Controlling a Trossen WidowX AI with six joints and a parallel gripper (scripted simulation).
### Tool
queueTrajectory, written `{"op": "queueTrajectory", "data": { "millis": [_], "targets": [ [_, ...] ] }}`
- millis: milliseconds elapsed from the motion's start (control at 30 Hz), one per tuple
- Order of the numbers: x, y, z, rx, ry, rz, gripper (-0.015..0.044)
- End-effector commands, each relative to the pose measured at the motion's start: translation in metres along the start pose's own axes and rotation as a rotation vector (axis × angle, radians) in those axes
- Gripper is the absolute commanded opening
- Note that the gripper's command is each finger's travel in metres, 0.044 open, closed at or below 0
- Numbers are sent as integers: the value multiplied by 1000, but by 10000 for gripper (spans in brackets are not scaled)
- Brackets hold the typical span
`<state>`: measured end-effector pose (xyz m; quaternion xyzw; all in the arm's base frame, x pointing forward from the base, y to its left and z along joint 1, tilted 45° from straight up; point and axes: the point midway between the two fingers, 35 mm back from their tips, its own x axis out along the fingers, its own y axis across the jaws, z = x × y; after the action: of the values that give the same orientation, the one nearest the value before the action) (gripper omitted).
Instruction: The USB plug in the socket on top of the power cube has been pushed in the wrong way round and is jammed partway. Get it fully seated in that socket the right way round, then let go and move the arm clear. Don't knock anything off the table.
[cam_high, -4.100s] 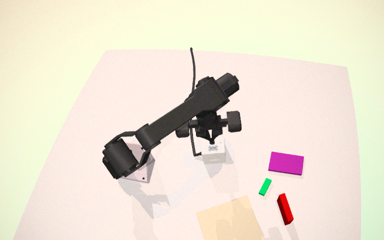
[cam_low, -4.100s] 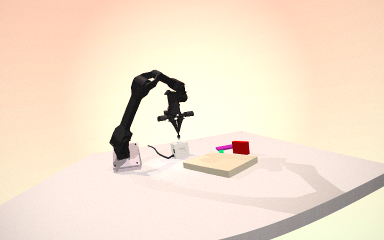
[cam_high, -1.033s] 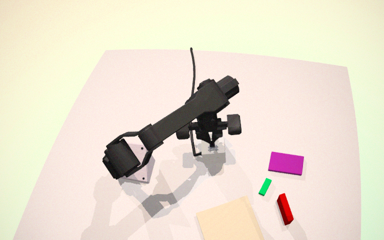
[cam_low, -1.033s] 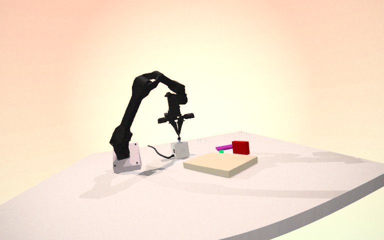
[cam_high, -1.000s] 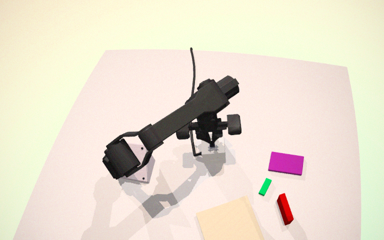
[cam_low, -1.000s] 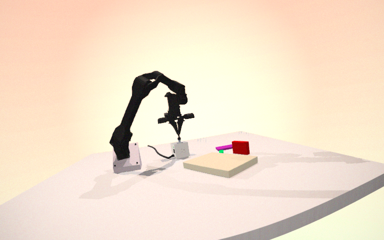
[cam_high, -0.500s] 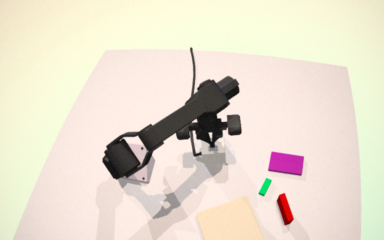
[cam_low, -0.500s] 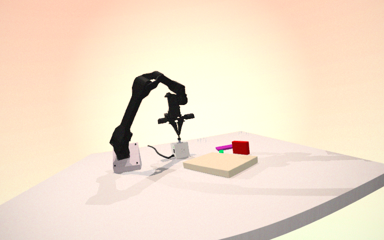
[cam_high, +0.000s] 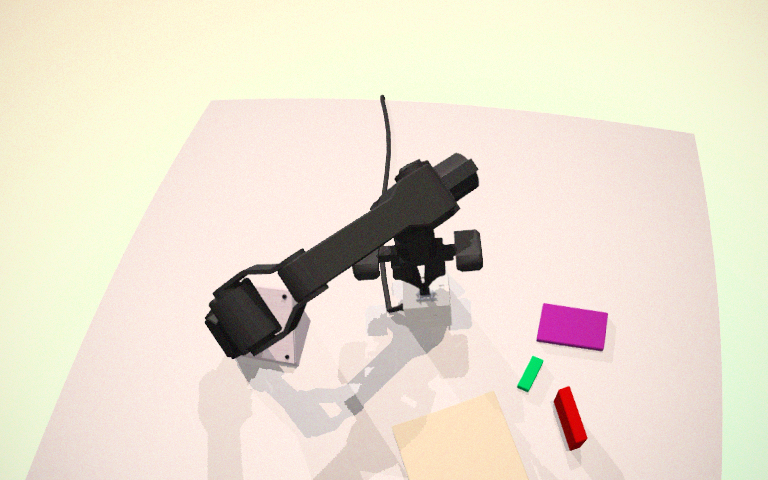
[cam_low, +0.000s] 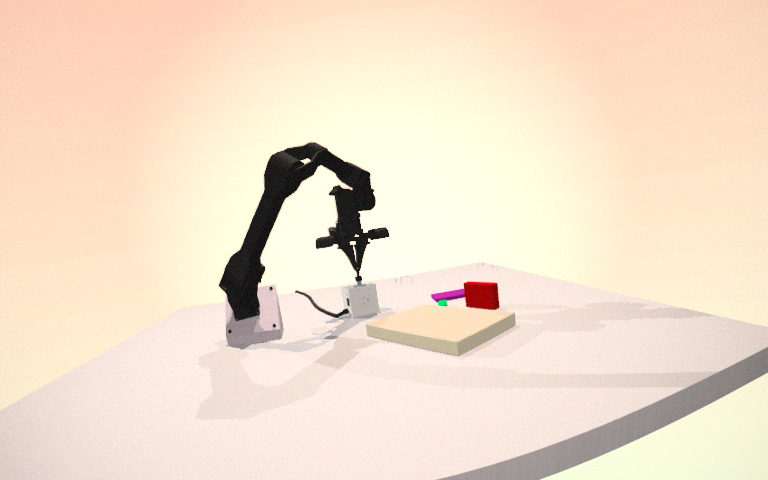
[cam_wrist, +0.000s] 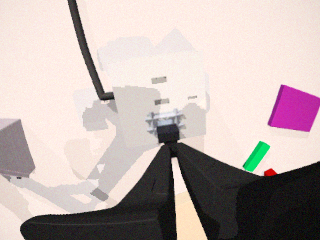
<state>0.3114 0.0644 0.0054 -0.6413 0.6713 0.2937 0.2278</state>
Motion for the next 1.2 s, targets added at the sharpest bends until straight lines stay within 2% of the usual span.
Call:
{"op": "queueTrajectory", "data": {
  "millis": [0, 1167],
  "targets": [
    [2, 0, 0, -5, 5, 0, 0],
    [6, 0, 1, -5, 5, 0, 0]
  ]
}}
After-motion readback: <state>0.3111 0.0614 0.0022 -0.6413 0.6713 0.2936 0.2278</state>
